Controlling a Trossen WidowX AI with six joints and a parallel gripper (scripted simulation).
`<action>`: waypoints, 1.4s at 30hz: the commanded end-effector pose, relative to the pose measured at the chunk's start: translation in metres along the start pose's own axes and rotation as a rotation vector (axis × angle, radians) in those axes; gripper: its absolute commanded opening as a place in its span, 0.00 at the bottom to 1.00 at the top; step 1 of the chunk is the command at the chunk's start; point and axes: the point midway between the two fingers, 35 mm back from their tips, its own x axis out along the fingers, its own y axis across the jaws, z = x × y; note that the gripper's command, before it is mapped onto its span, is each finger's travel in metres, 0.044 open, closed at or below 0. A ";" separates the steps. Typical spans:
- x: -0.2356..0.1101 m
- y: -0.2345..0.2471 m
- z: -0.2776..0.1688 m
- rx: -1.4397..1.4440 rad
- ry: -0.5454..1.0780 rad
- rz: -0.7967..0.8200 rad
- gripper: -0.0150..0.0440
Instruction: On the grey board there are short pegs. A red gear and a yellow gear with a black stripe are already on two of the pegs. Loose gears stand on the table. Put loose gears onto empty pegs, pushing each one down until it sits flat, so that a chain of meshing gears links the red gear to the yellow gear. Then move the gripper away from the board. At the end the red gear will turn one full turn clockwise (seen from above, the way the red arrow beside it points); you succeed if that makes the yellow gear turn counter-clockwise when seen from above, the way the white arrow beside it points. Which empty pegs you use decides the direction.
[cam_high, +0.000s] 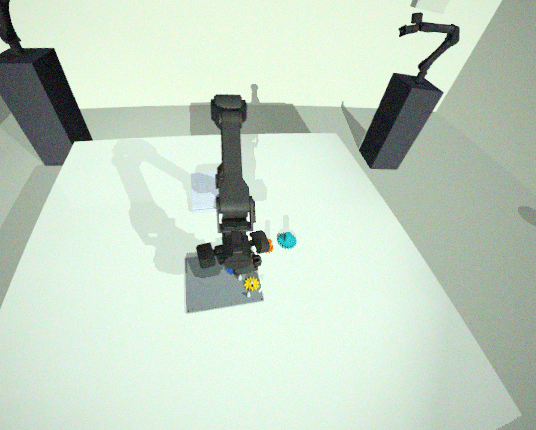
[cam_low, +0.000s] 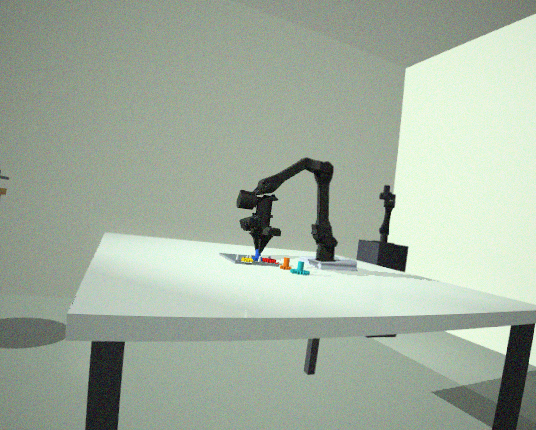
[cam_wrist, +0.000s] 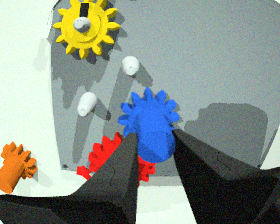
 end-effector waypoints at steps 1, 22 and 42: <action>-0.001 0.000 0.000 -0.062 0.000 0.000 0.49; -0.040 0.069 -0.012 0.159 0.005 0.007 0.85; -0.039 0.128 -0.042 0.516 0.008 0.013 1.00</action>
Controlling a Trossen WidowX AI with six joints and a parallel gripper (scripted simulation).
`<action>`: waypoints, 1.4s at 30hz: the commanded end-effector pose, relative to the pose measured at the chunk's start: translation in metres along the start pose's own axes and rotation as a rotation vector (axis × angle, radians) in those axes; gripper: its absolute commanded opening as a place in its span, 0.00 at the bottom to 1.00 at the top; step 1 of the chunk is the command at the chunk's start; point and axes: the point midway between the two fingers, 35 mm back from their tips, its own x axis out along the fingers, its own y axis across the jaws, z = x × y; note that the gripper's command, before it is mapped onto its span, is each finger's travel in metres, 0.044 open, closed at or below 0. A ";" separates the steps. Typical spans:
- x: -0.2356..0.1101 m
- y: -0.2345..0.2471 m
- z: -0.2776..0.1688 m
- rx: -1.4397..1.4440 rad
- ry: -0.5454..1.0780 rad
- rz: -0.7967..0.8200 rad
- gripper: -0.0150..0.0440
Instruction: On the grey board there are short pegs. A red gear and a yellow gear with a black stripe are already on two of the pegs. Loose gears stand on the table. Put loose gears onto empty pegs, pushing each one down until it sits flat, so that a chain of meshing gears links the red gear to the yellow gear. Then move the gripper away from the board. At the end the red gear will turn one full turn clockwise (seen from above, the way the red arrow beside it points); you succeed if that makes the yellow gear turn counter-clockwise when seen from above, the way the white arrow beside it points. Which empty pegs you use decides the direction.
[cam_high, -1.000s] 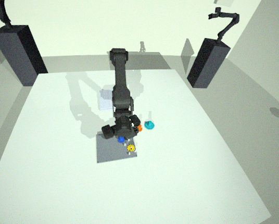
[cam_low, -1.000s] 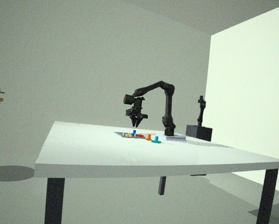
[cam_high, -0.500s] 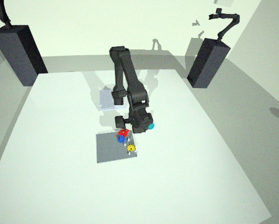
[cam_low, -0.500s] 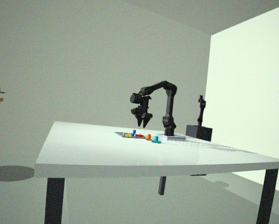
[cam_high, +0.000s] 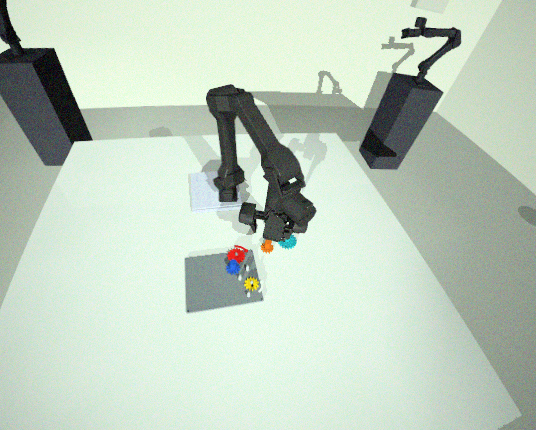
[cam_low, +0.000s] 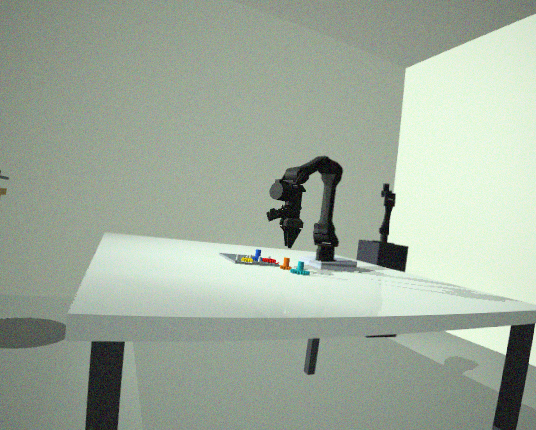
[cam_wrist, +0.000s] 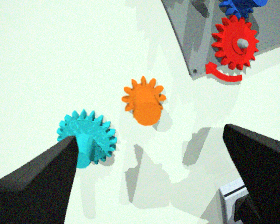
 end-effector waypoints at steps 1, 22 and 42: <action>0.007 -0.001 -0.002 0.018 -0.003 -0.005 1.00; 0.042 -0.001 -0.002 0.018 -0.003 -0.006 1.00; 0.051 -0.001 -0.003 0.018 -0.003 -0.006 0.69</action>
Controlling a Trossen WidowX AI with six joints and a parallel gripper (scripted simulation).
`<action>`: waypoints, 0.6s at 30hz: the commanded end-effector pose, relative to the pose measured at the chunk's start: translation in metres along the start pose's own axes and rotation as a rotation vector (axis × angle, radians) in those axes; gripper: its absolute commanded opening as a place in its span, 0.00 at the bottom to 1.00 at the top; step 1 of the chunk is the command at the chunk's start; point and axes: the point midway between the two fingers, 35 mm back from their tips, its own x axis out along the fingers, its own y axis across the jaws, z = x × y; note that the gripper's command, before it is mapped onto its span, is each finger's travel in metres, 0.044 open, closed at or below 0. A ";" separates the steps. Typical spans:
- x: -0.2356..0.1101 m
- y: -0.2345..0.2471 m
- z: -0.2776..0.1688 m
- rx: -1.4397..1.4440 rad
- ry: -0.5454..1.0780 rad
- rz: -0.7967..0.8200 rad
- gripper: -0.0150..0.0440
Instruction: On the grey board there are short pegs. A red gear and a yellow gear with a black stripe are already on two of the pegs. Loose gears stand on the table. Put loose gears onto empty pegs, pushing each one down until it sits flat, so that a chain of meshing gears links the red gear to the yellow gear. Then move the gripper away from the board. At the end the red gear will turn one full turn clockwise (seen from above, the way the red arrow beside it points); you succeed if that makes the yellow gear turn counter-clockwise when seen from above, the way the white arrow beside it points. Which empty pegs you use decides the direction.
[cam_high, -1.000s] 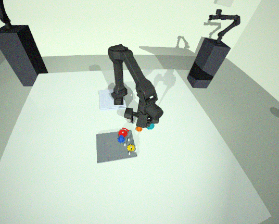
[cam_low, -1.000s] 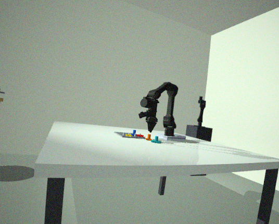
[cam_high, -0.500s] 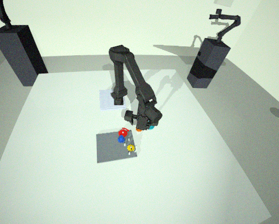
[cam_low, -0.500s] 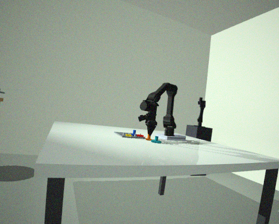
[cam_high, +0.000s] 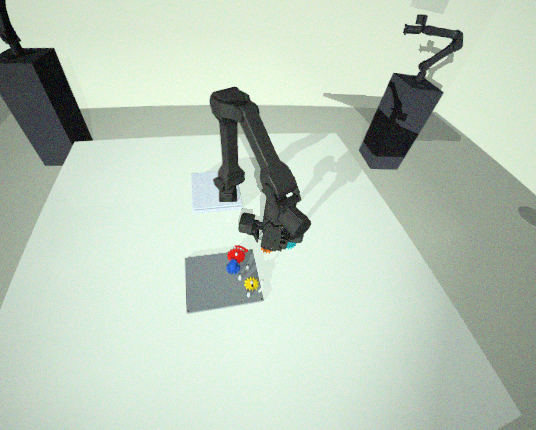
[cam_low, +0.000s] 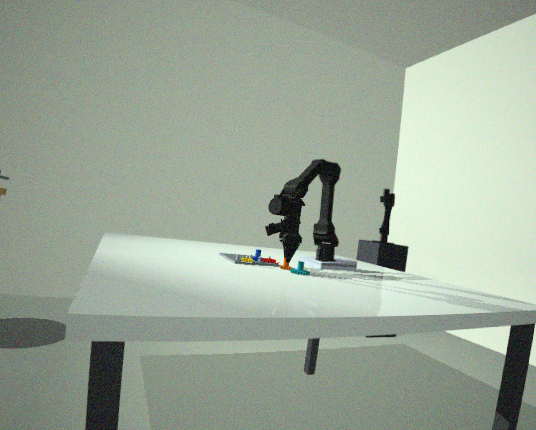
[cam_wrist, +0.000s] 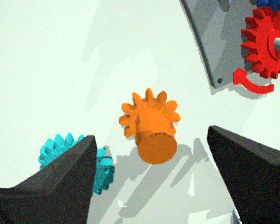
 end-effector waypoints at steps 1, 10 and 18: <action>0.001 0.000 0.001 0.004 -0.003 -0.003 0.64; 0.001 0.000 0.001 0.004 -0.003 -0.003 0.34; -0.001 0.000 0.001 0.003 -0.003 -0.003 0.25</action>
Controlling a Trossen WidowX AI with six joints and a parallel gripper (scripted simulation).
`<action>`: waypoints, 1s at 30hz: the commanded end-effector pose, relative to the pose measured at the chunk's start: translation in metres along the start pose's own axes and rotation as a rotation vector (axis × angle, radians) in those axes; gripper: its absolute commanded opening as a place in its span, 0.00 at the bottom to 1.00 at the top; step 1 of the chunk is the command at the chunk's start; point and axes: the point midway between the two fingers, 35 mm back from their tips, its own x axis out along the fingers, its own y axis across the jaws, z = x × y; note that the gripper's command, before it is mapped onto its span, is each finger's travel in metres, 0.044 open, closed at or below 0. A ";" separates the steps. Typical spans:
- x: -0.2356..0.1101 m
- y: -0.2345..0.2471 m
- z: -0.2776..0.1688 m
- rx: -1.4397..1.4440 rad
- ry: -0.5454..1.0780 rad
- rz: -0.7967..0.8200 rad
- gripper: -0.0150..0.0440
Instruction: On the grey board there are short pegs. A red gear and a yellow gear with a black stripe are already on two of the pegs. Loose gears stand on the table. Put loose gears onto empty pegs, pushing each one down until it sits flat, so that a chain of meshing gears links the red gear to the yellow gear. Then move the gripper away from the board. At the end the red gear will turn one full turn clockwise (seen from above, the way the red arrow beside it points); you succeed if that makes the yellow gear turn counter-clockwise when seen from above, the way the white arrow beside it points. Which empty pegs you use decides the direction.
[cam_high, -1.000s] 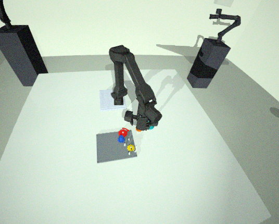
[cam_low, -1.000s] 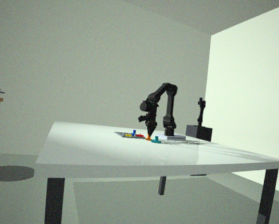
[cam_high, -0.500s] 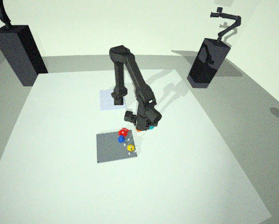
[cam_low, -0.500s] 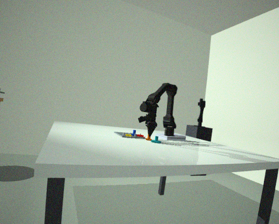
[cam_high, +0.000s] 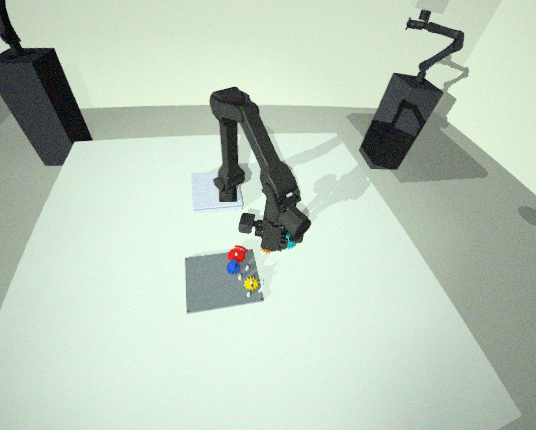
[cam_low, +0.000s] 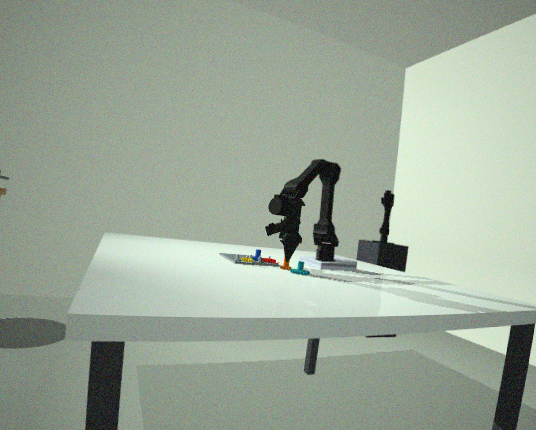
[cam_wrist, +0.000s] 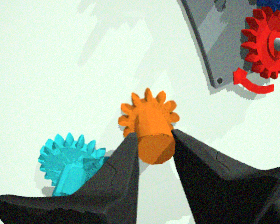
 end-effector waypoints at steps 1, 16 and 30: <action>-0.002 0.000 0.001 0.002 -0.003 -0.003 0.25; -0.032 0.005 0.007 -0.002 -0.004 -0.002 0.25; -0.062 0.008 0.009 0.000 -0.004 -0.002 0.25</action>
